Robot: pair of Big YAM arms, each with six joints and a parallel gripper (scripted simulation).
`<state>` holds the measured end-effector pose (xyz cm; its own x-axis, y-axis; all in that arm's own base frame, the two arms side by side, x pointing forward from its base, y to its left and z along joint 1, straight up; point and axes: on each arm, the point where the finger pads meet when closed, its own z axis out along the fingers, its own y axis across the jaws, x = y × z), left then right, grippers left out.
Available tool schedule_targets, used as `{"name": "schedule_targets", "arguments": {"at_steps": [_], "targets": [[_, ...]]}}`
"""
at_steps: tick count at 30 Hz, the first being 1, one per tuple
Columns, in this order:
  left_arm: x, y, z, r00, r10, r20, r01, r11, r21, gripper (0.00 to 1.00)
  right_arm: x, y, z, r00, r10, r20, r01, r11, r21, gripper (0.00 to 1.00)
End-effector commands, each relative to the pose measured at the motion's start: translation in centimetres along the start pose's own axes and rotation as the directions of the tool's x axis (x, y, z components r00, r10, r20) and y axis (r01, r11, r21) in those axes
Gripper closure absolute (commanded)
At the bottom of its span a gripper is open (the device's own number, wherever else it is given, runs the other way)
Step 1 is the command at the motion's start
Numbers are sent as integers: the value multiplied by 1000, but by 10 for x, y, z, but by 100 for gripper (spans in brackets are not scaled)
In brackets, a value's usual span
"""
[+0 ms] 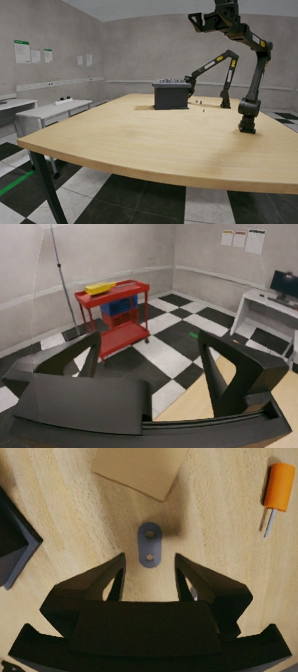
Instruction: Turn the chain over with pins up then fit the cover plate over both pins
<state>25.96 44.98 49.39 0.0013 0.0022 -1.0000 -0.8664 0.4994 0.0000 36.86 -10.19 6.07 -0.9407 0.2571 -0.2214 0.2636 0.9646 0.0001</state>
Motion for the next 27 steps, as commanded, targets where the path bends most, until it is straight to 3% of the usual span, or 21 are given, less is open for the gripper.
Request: {"name": "schedule_targets", "arguments": {"at_steps": [1,5,10,15,17,18,27], "targets": [[-40,-3,-5,997,-2,78,2,1000,3,0,-13,-4,-7,990,-1,140,1,1000,-1,51],[-40,-3,-5,997,-2,78,2,1000,3,0,-14,-4,-10,963,-3,268,3,1000,1,51],[-40,-3,-5,997,-2,78,2,1000,3,0,-12,-4,-13,935,-4,353,4,1000,1,51],[-40,-3,-5,997,-2,78,2,1000,3,0,-11,-3,-13,930,-7,367,7,1000,1,51],[-40,-3,-5,997,-2,78,2,1000,3,0,-23,-3,-17,928,-1,373,1,1000,0,51],[-40,-3,-5,997,-2,78,2,1000,3,0,-5,-3,-7,938,0,346,0,1000,0,51],[-40,-3,-5,997,-2,78,2,1000,3,0,-3,-3,3,940,0,342,-1,1000,1,51]]}}
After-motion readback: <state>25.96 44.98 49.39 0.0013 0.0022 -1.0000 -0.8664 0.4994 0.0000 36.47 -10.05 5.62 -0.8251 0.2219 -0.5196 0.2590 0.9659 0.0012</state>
